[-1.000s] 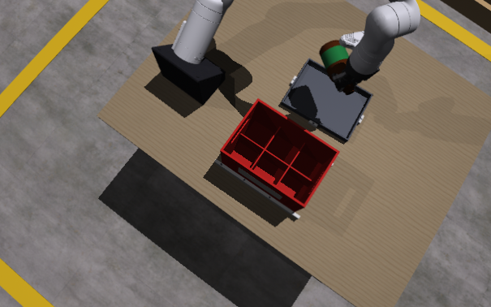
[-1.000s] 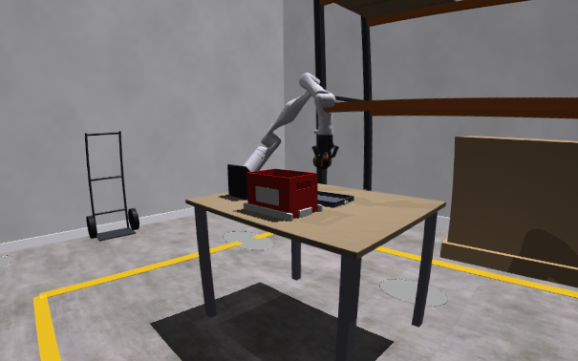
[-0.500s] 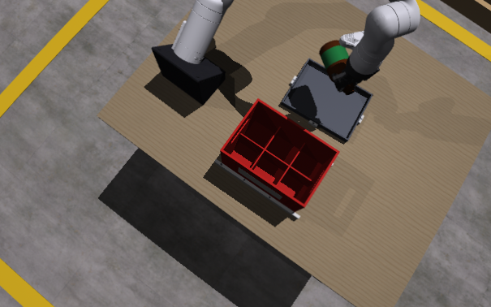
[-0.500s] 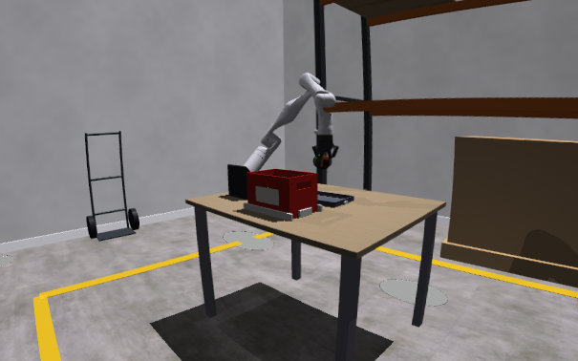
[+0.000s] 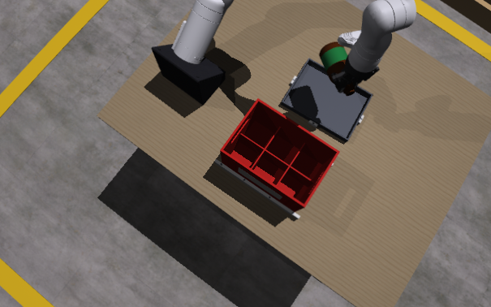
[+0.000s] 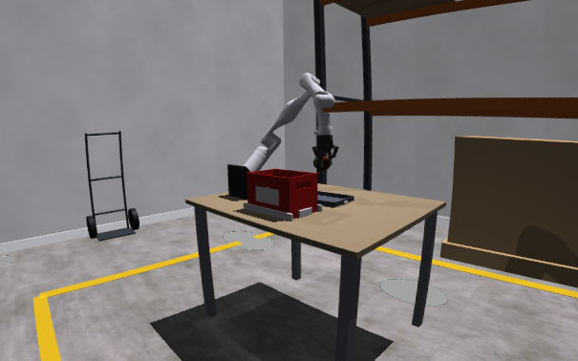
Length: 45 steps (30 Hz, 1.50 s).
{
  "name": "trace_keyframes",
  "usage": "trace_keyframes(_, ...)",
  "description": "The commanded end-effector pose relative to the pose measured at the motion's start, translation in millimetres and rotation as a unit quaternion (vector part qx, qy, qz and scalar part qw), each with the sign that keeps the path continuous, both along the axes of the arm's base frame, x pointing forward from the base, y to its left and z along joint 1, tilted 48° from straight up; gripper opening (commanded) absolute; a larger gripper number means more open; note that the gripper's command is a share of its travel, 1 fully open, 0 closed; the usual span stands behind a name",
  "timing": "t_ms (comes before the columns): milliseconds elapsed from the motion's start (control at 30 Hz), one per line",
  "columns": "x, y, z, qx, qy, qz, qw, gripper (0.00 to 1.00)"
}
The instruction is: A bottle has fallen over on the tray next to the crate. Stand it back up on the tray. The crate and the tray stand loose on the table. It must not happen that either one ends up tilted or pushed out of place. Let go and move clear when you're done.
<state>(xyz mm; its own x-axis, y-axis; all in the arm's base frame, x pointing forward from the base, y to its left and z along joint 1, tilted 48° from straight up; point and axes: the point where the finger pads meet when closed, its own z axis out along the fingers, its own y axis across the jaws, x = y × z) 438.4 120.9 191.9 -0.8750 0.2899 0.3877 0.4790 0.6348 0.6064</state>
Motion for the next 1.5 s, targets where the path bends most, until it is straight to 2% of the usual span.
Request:
trace_keyframes(0, -0.8, -1.1, 2.3, -0.003, -0.003, -0.002, 1.000, 0.00)
trace_keyframes(500, -1.4, -1.9, 2.4, -0.026, -0.033, -0.030, 0.999, 0.00)
trace_keyframes(1467, -1.7, -2.4, 2.3, -0.030, -0.038, -0.036, 0.998, 0.00)
